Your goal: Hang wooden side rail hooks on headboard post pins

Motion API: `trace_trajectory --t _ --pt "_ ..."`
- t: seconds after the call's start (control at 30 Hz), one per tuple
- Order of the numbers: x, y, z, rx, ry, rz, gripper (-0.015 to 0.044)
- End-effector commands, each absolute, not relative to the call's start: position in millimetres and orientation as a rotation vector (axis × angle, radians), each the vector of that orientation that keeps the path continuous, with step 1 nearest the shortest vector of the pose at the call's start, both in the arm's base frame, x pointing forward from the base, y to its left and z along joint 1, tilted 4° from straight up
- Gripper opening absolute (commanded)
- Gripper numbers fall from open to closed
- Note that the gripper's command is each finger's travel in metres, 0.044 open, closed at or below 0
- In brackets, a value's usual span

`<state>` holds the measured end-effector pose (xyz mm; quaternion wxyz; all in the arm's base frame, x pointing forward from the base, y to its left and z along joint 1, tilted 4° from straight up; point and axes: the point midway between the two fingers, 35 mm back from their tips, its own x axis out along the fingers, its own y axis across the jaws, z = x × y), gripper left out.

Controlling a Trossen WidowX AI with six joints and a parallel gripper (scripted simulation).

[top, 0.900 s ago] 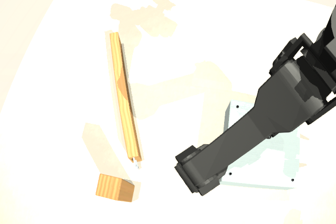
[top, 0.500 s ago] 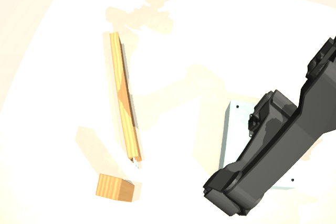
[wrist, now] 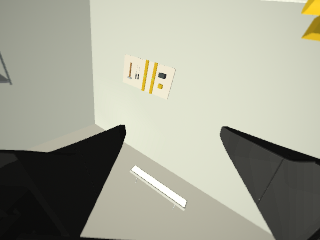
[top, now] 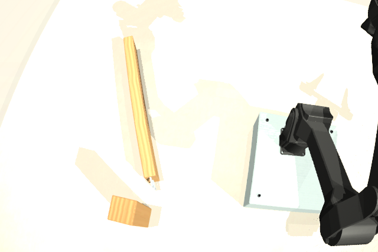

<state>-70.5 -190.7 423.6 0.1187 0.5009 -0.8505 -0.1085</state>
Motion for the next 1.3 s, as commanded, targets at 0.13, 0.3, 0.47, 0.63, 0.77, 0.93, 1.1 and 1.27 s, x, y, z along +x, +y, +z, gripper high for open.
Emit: trace_trajectory --t 0.13,0.3,0.47,0.63,0.77,0.93,1.1,1.27 --pt "31 -249 370 2.058 -2.103 -0.468 0.0440" --pt "100 -254 336 2.336 -1.818 -0.571 0.0440" --pt "168 -237 300 2.559 -1.493 -0.689 0.0440" --pt "228 -200 262 2.719 -1.140 -0.818 0.0440" --pt "267 -158 232 2.796 -0.846 -0.928 0.0440" --pt "300 -96 194 2.828 -0.480 -1.068 0.0440" --pt "313 -26 157 2.789 -0.126 -1.208 0.0440" --pt "305 44 121 2.682 0.206 -1.344 0.0440"
